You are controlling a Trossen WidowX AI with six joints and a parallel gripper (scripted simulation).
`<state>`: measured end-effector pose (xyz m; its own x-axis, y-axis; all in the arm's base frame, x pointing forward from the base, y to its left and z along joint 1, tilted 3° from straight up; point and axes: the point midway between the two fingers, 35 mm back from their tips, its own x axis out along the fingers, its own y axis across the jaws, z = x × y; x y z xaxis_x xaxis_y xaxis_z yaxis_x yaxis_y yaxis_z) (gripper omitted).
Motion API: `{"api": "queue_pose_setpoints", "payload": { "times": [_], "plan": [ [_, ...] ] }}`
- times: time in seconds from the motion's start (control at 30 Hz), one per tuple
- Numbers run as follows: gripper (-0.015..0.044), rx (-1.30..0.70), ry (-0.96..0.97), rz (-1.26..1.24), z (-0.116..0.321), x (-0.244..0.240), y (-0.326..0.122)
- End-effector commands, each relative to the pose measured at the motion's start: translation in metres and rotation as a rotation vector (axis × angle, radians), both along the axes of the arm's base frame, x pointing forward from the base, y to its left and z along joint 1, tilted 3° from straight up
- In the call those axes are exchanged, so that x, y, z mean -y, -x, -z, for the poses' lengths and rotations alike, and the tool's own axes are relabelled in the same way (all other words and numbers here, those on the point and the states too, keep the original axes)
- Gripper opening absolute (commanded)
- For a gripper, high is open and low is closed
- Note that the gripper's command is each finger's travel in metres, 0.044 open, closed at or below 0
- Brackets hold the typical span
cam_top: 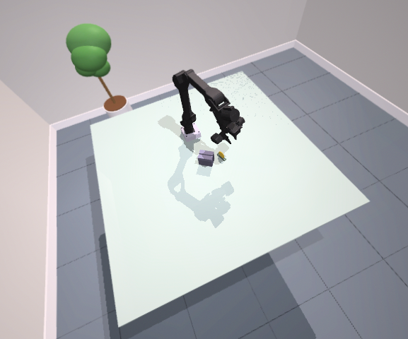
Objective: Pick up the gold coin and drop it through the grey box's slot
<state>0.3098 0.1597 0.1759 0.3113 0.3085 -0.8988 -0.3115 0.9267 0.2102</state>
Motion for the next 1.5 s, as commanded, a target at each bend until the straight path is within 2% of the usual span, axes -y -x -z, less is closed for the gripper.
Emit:
{"api": "queue_pose_setpoints", "payload": {
  "times": [0.0, 0.13, 0.37, 0.5, 0.77, 1.47],
  "plan": [
    [0.0161, -0.198, 0.18, -0.045, 0.048, 0.026, 0.027],
    [0.0161, -0.323, 0.281, -0.086, 0.069, 0.044, 0.046],
    [0.0161, -0.323, 0.281, -0.086, 0.071, 0.038, 0.041],
    [0.0161, -0.323, 0.281, -0.086, 0.102, 0.036, 0.046],
    [0.0161, -0.323, 0.281, -0.086, 0.118, 0.034, 0.046],
    [0.0161, -0.323, 0.281, -0.086, 0.145, 0.032, 0.044]
  ]
}}
